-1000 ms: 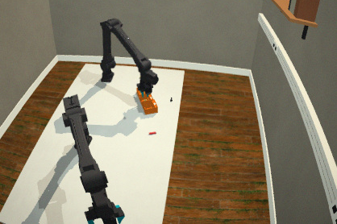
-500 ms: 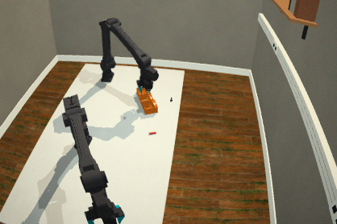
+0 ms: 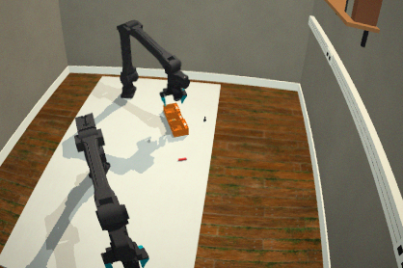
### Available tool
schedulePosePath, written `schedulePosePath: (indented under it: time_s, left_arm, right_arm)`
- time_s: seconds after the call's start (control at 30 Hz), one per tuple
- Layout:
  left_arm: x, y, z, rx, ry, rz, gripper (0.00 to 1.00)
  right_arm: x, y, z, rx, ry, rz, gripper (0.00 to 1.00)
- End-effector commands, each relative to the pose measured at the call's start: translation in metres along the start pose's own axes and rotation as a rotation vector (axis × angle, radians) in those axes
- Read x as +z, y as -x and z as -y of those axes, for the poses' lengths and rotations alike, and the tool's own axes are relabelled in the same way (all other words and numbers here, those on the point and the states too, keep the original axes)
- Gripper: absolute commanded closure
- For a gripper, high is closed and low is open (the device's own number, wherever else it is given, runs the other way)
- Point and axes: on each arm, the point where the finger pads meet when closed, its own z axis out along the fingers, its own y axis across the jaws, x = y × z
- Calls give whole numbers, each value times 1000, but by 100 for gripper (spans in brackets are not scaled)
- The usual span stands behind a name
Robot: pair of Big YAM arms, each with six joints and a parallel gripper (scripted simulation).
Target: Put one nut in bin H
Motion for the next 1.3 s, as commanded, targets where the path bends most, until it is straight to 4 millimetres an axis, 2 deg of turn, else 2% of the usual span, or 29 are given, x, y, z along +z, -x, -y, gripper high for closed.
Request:
schedulePosePath:
  time_s: [0.0,0.13,0.23,0.3,0.33,0.47,0.63,0.73,0.87,0.97,1.0,1.27]
  left_arm:
    - [-44,18,-8,-2,32,64,0]
    - [-53,17,-8,-2,23,48,0]
    - [-73,16,-8,-2,32,64,0]
    - [-73,16,-8,-2,32,64,0]
    - [-61,18,-9,-2,14,33,0]
    - [-93,15,-7,-2,32,65,0]
    - [-105,15,-7,-2,23,47,0]
    - [-124,13,-6,-2,31,62,0]
    - [-119,15,-7,-2,24,50,0]
    - [-95,7,-2,-2,-4,1,0]
    - [-107,9,-5,0,17,33,0]
    - [-106,10,-5,0,17,33,0]
  right_arm:
    - [-8,3,1,1,-1,15,0]
    - [-8,3,1,1,-1,15,0]
    - [-8,3,1,1,-1,15,0]
    - [-8,3,1,1,-1,15,0]
    - [-8,3,1,1,-1,15,0]
    - [-8,3,1,1,-1,15,0]
    - [-8,3,1,1,-1,15,0]
    - [-8,3,1,1,-1,15,0]
    - [-8,3,1,1,-1,15,0]
    - [-8,3,1,1,-1,15,0]
    - [-8,3,1,1,-1,15,0]
    - [-8,3,1,1,-1,15,0]
